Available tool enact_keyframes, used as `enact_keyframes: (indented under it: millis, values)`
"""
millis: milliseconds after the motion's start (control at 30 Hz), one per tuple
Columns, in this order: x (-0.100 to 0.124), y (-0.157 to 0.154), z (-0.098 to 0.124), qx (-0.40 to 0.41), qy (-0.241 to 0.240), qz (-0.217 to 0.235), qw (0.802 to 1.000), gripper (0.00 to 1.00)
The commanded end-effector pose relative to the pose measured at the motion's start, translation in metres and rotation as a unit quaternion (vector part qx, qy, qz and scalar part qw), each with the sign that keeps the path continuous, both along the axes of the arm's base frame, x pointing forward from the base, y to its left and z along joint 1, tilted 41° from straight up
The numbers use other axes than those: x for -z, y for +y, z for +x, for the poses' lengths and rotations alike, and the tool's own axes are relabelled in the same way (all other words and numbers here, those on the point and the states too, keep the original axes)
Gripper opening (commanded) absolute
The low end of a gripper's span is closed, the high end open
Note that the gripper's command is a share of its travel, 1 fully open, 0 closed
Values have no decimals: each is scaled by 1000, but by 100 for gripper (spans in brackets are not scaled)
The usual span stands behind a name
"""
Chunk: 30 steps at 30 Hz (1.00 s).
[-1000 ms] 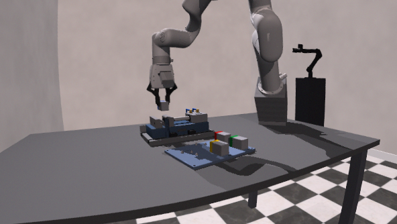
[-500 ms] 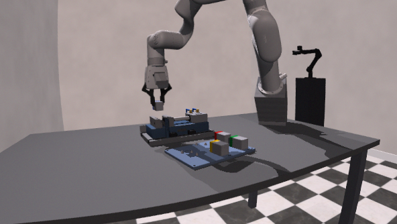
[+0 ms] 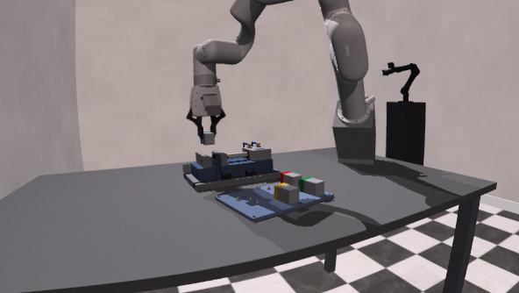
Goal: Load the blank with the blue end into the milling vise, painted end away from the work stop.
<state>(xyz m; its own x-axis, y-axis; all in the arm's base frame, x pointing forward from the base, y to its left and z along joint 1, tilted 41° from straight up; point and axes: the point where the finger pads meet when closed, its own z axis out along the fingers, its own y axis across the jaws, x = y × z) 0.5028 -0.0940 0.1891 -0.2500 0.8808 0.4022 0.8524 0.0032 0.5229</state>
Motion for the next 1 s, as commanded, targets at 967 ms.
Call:
enact_keyframes:
  millis: [967]
  values:
    - [-3,5,-4,1,-2,-1,1000,0]
